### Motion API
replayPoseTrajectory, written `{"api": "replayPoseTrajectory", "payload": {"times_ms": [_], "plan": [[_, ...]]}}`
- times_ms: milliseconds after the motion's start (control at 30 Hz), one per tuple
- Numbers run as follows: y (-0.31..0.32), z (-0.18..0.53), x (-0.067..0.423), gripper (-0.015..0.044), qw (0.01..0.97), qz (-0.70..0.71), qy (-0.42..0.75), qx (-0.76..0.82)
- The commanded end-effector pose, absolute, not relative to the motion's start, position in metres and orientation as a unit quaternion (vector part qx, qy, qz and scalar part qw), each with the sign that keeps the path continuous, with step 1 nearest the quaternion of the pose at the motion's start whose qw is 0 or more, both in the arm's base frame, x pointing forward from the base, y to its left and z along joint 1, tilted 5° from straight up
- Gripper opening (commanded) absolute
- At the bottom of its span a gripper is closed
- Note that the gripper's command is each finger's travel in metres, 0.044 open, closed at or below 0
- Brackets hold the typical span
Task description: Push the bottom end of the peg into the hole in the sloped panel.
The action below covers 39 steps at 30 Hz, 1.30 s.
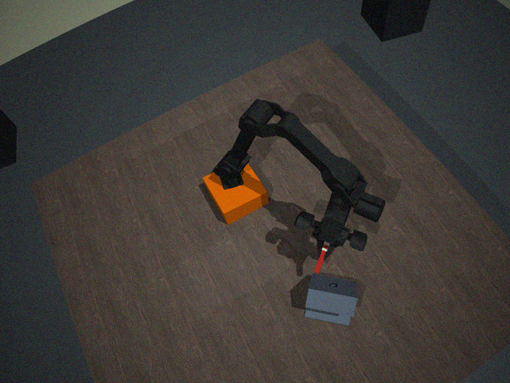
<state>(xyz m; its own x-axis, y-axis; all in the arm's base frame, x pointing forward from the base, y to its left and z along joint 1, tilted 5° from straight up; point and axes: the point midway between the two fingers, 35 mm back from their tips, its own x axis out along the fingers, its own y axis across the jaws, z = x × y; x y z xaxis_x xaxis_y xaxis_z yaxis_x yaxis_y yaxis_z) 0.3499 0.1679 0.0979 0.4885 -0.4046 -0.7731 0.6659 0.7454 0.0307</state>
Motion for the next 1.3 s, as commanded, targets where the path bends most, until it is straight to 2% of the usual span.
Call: {"api": "replayPoseTrajectory", "payload": {"times_ms": [0,1267], "plan": [[0.174,0.1,0.349,0.0,0.853,-0.311,0.387,0.164],[0.218,0.105,0.337,0.0,0.893,-0.257,0.342,0.137]]}}
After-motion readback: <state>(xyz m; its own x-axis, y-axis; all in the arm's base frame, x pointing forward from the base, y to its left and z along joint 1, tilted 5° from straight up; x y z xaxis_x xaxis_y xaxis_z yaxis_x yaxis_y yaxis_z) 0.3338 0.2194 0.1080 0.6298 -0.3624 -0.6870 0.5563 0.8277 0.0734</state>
